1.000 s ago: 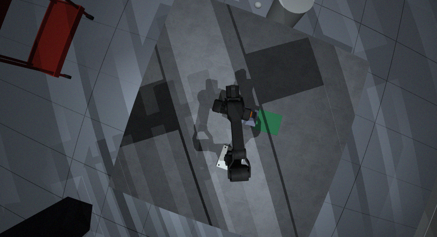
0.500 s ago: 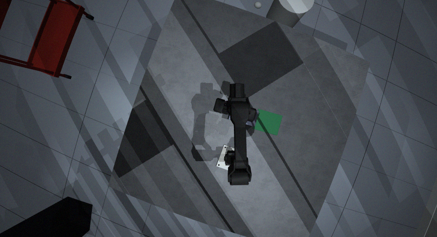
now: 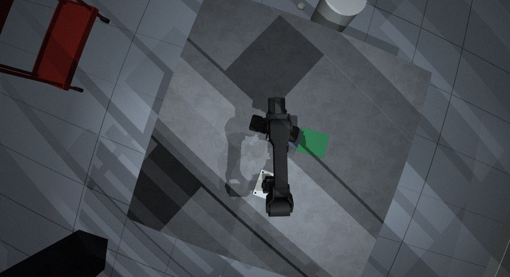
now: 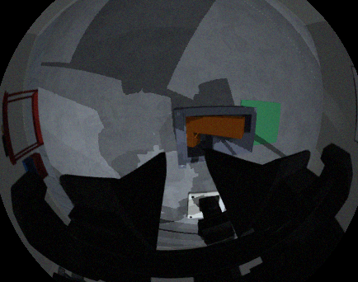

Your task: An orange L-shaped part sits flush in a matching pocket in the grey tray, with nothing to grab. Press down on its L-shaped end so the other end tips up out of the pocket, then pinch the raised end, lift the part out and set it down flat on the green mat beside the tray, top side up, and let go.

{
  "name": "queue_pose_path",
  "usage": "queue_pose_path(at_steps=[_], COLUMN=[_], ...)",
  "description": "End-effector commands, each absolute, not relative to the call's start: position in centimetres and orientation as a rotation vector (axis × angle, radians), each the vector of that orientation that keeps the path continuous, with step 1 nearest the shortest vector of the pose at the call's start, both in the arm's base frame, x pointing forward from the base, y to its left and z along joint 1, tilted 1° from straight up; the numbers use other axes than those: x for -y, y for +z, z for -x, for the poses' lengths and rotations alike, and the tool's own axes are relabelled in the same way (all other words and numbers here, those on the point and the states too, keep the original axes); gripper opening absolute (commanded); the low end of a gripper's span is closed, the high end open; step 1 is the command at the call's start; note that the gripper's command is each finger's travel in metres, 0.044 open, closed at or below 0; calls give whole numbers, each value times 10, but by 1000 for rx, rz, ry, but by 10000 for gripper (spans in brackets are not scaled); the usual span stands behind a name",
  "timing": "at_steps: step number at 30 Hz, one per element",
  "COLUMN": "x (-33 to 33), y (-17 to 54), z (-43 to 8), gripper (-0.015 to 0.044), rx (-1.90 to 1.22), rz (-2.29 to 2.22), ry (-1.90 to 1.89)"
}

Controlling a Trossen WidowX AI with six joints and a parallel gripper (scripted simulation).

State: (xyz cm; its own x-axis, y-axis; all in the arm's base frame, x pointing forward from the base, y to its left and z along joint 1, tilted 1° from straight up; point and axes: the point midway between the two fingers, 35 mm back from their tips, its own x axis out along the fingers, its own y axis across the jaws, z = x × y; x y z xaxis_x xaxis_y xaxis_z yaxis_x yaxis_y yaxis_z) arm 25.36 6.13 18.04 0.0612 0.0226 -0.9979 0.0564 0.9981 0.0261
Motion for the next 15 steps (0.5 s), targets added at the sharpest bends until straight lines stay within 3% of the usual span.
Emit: queue_pose_path(at_steps=[1, 3, 7, 15], x=[-61, -61, -52, -8], y=[180, 180, 181, 181], z=[-254, -254, -256, -260], gripper=[180, 180, 280, 280], rx=[-1508, -1508, -1504, -1348], rz=[-65, -65, -210, -899], ry=[-26, -26, -167, -836])
